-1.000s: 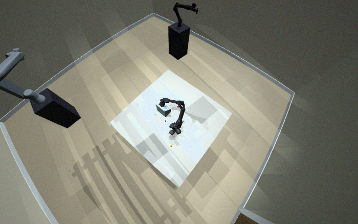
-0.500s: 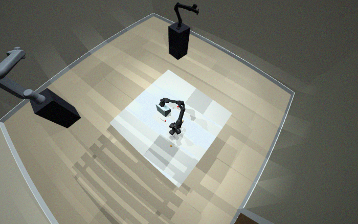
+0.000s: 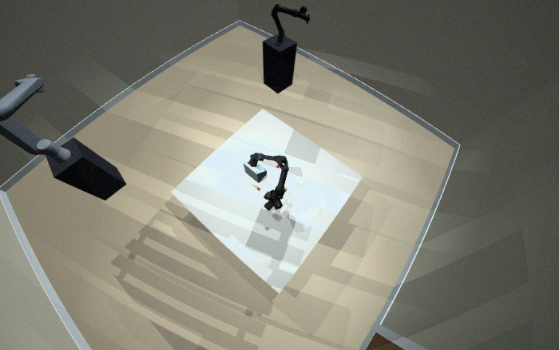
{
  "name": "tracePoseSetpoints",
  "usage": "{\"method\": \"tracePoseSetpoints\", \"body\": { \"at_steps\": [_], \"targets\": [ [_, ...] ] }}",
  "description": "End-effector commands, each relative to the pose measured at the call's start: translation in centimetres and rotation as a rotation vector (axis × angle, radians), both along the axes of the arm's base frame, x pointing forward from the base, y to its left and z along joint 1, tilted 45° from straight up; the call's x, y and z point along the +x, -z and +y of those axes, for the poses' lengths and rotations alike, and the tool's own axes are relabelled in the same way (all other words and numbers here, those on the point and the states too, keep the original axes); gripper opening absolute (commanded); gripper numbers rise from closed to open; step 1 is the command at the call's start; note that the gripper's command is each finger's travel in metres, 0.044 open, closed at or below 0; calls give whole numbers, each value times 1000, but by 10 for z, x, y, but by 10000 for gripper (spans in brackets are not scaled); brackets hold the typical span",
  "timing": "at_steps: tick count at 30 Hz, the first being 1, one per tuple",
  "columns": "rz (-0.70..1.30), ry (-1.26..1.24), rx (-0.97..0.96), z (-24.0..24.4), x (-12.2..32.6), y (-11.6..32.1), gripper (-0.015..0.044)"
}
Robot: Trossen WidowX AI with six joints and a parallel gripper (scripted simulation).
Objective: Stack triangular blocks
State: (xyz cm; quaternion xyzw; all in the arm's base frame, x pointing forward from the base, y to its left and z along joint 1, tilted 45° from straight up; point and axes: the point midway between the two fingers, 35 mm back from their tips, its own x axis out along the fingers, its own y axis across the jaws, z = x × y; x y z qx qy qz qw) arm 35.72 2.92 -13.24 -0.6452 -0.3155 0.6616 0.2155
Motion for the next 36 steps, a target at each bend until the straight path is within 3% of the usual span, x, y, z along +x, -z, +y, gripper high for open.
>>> {"method": "tracePoseSetpoints", "body": {
  "at_steps": [1, 36],
  "targets": [
    [-39, -40, 4, 0, 0, 0, 0],
    [-681, -706, 79, 1, -1, 0, 0]
  ]
}}
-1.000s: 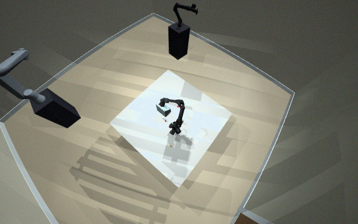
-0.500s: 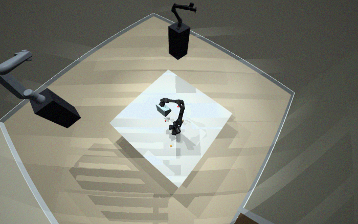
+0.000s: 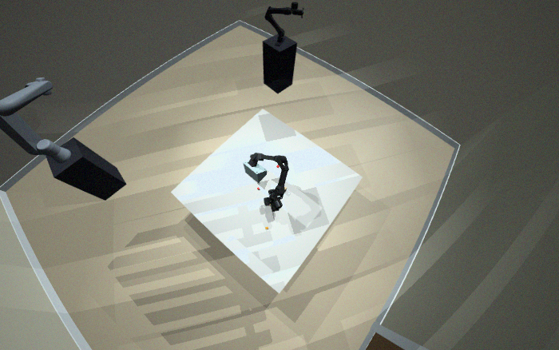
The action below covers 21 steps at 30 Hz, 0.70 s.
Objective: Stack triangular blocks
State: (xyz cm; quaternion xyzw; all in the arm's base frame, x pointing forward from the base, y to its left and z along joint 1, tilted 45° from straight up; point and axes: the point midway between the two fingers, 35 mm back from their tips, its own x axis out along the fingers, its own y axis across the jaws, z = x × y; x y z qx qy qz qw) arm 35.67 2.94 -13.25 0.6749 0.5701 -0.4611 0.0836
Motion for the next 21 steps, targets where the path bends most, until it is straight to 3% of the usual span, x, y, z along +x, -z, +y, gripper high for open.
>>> {"method": "tracePoseSetpoints", "body": {
  "at_steps": [1, 10, 21],
  "targets": [
    [-80, -85, 14, 1, -1, -1, 0],
    [-238, -250, 32, 1, -1, -1, 0],
    [-231, -244, 30, 8, -1, 7, 0]
  ]
}}
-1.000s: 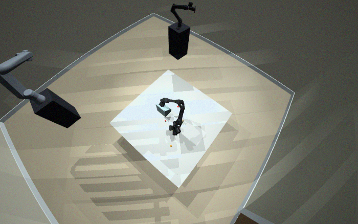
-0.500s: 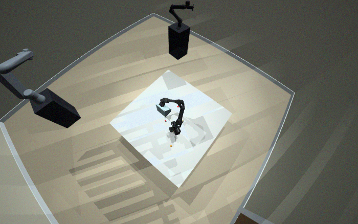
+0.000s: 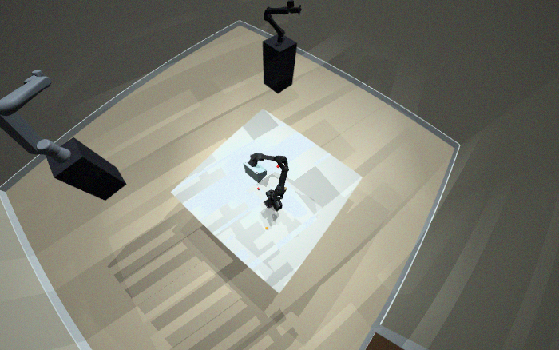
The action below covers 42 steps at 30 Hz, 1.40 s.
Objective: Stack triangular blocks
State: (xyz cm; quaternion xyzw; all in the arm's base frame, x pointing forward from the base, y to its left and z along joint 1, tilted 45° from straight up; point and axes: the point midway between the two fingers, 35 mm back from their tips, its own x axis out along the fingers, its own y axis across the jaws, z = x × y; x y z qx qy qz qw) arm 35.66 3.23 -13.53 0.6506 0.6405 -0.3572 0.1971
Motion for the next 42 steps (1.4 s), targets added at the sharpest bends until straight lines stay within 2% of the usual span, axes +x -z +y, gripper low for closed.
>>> {"method": "tracePoseSetpoints", "body": {
  "at_steps": [1, 16, 33, 39, 42],
  "targets": [
    [8, 3, 3, 6, -1, 5, 0],
    [23, 17, 0, 16, -3, 16, 0],
    [17, 10, -3, 15, -2, 15, 440],
    [17, 10, -3, 15, -2, 15, 440],
    [17, 11, -5, 1, 1, 2, 440]
  ]
}}
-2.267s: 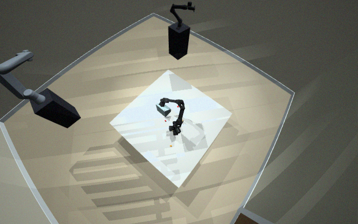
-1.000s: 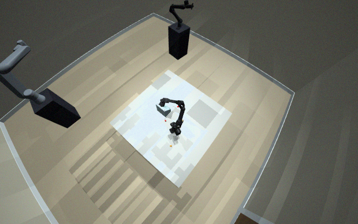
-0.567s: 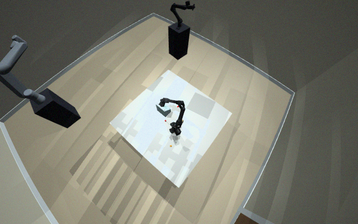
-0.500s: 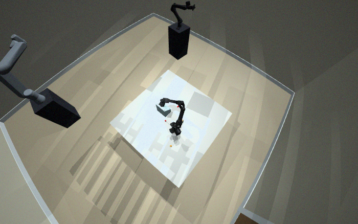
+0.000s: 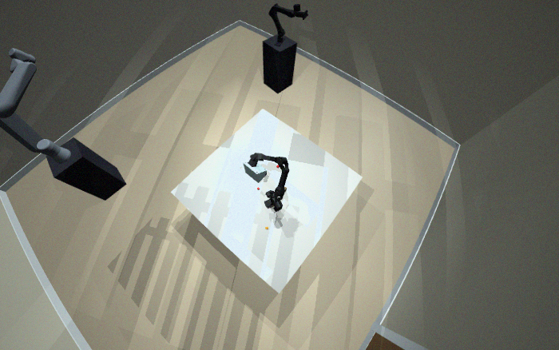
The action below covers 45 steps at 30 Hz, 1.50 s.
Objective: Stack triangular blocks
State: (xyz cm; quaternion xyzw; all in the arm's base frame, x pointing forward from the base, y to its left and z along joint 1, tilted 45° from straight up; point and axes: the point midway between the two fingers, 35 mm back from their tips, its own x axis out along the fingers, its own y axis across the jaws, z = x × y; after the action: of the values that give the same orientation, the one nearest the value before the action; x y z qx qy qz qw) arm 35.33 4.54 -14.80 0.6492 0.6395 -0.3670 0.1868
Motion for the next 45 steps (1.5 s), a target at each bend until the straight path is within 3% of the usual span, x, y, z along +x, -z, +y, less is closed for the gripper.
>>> {"method": "tracePoseSetpoints", "body": {
  "at_steps": [1, 4, 14, 23, 45],
  "targets": [
    [-9, 0, -6, -23, 5, -21, 440],
    [-9, 1, -6, -41, 6, -40, 440],
    [-16, 15, -19, -40, 10, -39, 440],
    [73, -153, -657, 9, 25, -99, 440],
    [70, -154, -671, 12, 23, -84, 440]
  ]
}}
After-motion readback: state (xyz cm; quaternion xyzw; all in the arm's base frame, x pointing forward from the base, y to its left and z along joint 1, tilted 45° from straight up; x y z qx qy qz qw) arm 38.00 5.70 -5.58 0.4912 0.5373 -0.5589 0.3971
